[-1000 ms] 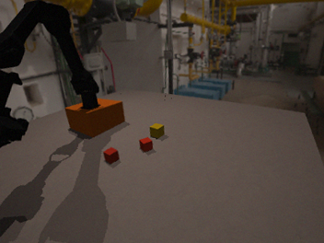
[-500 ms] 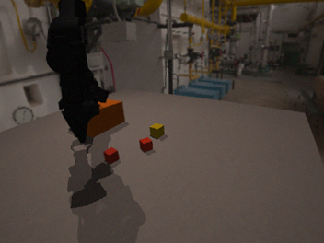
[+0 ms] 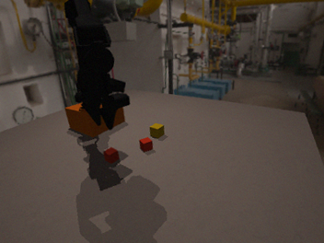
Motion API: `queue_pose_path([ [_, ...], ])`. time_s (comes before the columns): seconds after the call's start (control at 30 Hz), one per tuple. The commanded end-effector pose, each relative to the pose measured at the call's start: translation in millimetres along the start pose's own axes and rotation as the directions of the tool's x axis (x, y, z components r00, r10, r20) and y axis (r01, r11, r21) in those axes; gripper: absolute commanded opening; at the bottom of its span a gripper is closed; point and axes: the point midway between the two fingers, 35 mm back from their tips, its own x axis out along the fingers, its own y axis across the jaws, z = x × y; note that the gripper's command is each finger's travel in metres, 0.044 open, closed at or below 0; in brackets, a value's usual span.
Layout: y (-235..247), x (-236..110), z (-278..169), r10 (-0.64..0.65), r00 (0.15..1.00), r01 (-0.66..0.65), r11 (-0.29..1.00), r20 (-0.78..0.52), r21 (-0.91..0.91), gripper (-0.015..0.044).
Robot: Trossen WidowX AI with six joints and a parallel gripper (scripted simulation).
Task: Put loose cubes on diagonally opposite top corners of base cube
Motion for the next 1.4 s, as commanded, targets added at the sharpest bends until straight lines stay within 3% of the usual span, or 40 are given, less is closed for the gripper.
queue_pose_path([
  [0.0, 4.4, 37.2, 4.9, 0.02, 1.0, -0.02, 1.0, 0.016, -0.01, 0.0265],
  [0.1, 6.3, 55.4, 5.9, 0.021, 1.0, -0.02, 1.0, 0.016, -0.01, 0.0265],
  [1.23, 7.6, 103.1, 6.8, 0.021, 1.0, -0.021, 1.0, 0.017, -0.01, 0.0265],
  [1.37, 7.6, 103.1, 6.8, 0.021, 1.0, -0.021, 1.0, 0.017, -0.01, 0.016],
])
